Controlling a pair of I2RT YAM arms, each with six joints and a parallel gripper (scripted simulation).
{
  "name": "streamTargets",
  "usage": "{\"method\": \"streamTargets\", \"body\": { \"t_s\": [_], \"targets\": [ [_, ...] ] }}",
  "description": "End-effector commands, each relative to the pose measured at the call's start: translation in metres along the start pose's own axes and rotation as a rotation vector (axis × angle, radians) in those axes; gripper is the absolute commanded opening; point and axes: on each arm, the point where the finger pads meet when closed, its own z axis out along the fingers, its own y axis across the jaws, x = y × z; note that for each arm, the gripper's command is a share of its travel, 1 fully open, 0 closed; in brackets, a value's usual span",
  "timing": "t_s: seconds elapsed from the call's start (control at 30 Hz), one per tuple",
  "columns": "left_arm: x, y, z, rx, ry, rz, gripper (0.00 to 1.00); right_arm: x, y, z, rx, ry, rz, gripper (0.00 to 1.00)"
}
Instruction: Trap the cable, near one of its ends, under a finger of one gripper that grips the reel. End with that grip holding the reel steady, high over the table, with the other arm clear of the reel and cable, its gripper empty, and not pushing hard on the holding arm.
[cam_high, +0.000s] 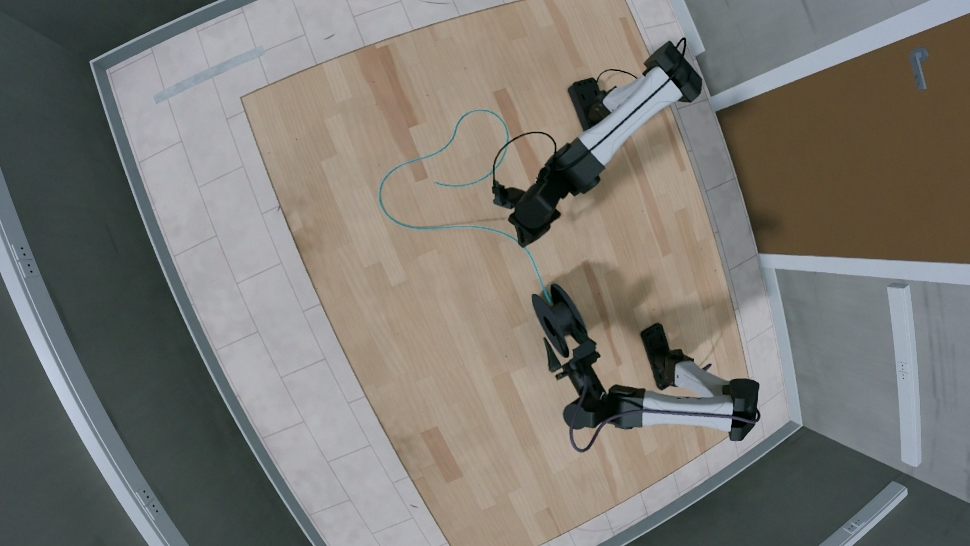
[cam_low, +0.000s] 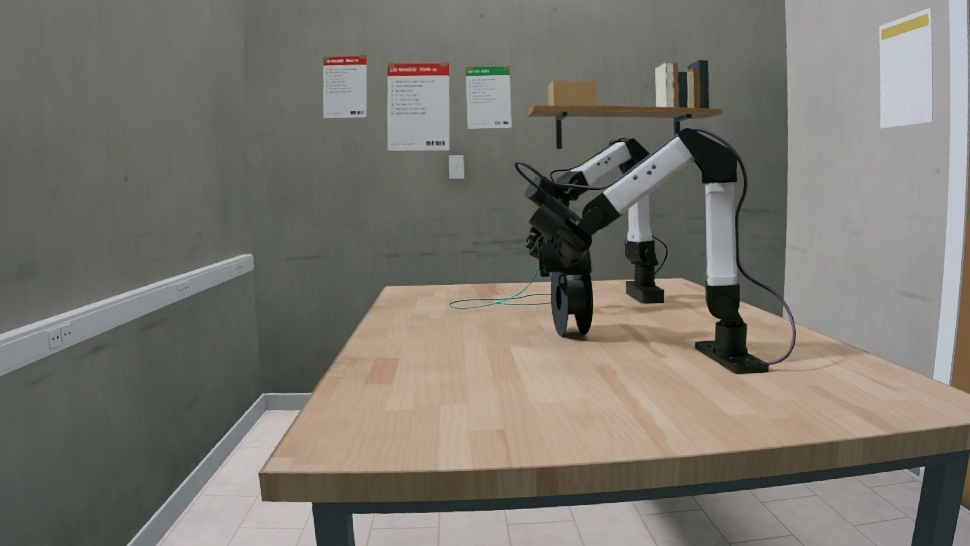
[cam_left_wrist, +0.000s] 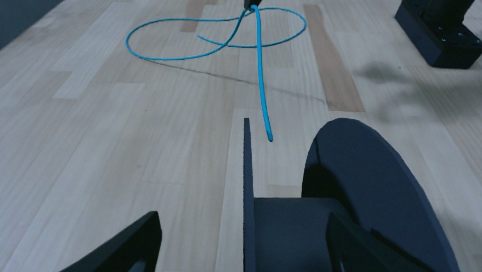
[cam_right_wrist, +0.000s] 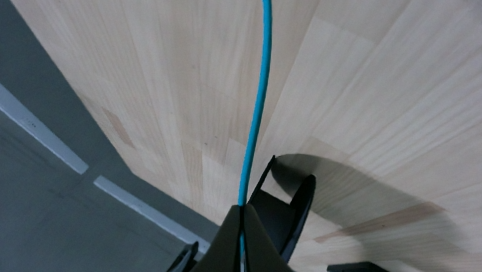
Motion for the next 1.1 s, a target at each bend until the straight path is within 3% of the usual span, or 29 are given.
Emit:
{"method": "streamTargets", "body": {
  "t_s": [0.0, 0.03, 0.23, 0.4, 1.07],
  "targets": [
    [-0.007, 0.003, -0.002, -0.011, -0.012, 0.021, 0.71, 0.018, 0.025, -0.012, -0.124, 0.15, 0.015, 0.0],
    [-0.007, 0.003, -0.002, -0.011, -0.012, 0.021, 0.71, 0.019, 0.026, -0.012, -0.144, 0.191, 0.03, 0.0],
    [-0.007, 0.003, -0.002, -0.011, -0.012, 0.021, 0.71, 0.011, 0.019, -0.009, -0.137, 0.202, 0.055, 0.0],
    [-0.007, 0.003, -0.002, -0.011, -0.013, 0.021, 0.71, -0.011, -0.004, 0.003, -0.107, 0.233, 0.127, 0.0],
    [-0.007, 0.003, -0.002, -0.011, -0.013, 0.021, 0.71, -0.007, 0.002, 0.001, -0.12, 0.237, 0.115, 0.0]
  ]
}}
